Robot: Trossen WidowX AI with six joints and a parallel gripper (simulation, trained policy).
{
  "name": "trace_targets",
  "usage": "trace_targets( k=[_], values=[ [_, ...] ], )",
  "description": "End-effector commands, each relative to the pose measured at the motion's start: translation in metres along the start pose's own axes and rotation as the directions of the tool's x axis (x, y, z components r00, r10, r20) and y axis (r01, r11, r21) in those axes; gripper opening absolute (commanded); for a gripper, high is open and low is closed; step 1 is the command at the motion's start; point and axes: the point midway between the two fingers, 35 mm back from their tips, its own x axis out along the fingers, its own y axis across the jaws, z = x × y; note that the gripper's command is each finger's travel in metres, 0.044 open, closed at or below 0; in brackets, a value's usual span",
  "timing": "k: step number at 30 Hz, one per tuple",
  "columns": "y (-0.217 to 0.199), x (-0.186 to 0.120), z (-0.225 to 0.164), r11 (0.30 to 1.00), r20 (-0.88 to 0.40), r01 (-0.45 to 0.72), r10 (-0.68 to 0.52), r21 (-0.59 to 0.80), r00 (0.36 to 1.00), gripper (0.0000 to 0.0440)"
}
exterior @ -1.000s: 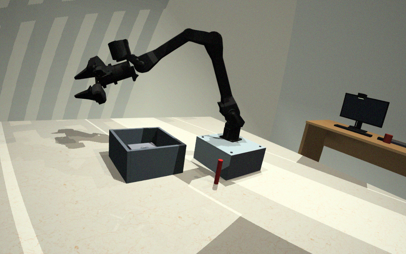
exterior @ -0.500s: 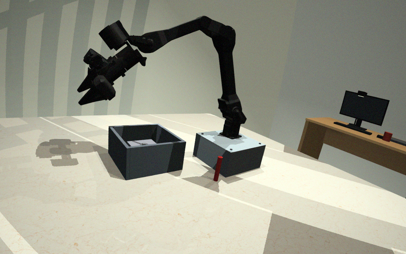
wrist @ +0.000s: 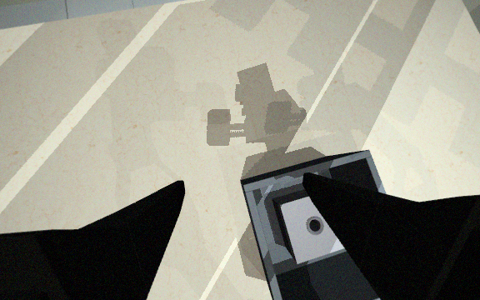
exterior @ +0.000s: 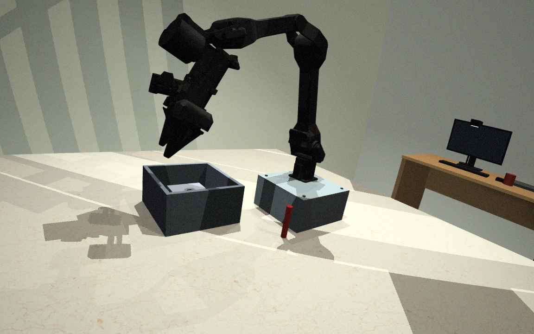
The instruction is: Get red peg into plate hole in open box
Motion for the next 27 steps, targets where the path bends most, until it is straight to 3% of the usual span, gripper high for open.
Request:
trace_targets(
  k=[1,15,27],
  values=[
    [0.018,-0.015,-0.031,0.998,-0.089,0.018,-0.013,0.062,0.996,0.0440],
    [0.051,-0.063,-0.147,0.957,-0.392,0.215,-0.126,0.193,0.911,0.0440],
    [0.050,-0.082,-0.217,0.892,-0.523,0.412,-0.266,0.184,0.810,0.0440]
  ],
)
